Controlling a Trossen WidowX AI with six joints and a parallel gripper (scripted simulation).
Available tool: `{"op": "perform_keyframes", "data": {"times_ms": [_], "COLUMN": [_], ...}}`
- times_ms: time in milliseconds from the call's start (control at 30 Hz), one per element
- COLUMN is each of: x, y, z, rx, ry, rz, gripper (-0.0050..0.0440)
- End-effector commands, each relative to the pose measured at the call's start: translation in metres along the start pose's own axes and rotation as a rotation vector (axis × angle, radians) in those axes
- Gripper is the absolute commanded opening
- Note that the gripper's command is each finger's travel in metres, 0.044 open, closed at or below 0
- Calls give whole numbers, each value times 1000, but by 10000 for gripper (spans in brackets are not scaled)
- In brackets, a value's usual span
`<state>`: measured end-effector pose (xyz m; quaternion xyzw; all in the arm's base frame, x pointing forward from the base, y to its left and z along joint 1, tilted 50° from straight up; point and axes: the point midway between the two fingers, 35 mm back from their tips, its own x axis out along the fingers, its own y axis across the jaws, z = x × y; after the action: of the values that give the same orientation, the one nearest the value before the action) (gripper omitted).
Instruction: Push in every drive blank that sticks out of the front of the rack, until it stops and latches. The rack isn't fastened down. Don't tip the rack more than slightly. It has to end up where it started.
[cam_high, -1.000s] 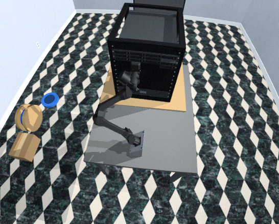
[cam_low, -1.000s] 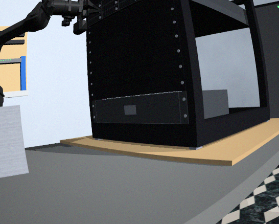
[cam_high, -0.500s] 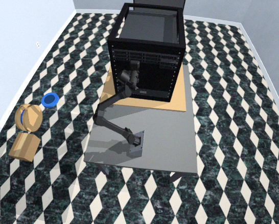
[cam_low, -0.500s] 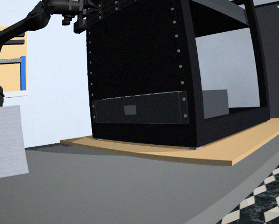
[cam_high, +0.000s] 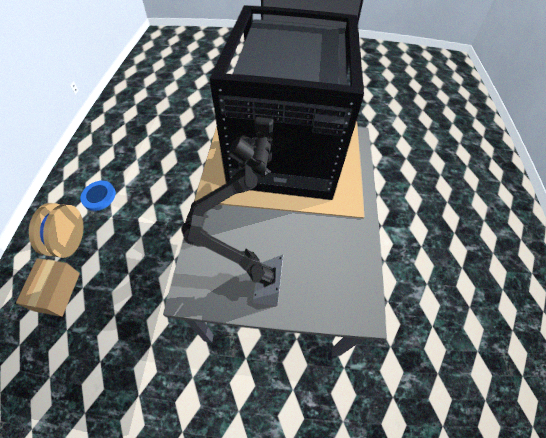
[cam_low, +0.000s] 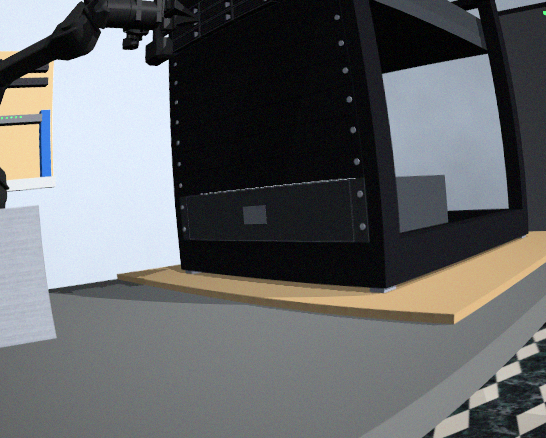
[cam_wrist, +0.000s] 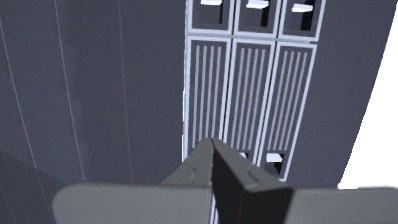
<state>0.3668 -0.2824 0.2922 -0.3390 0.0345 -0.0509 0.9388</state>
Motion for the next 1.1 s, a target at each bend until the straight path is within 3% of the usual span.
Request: {"op": "perform_keyframes", "data": {"times_ms": [0, 1067], "x": [6, 22], "y": [-6, -7], "z": [5, 6], "rx": [-10, -10], "ry": [-8, -8], "rz": [-11, -11], "gripper": [-50, -50]}}
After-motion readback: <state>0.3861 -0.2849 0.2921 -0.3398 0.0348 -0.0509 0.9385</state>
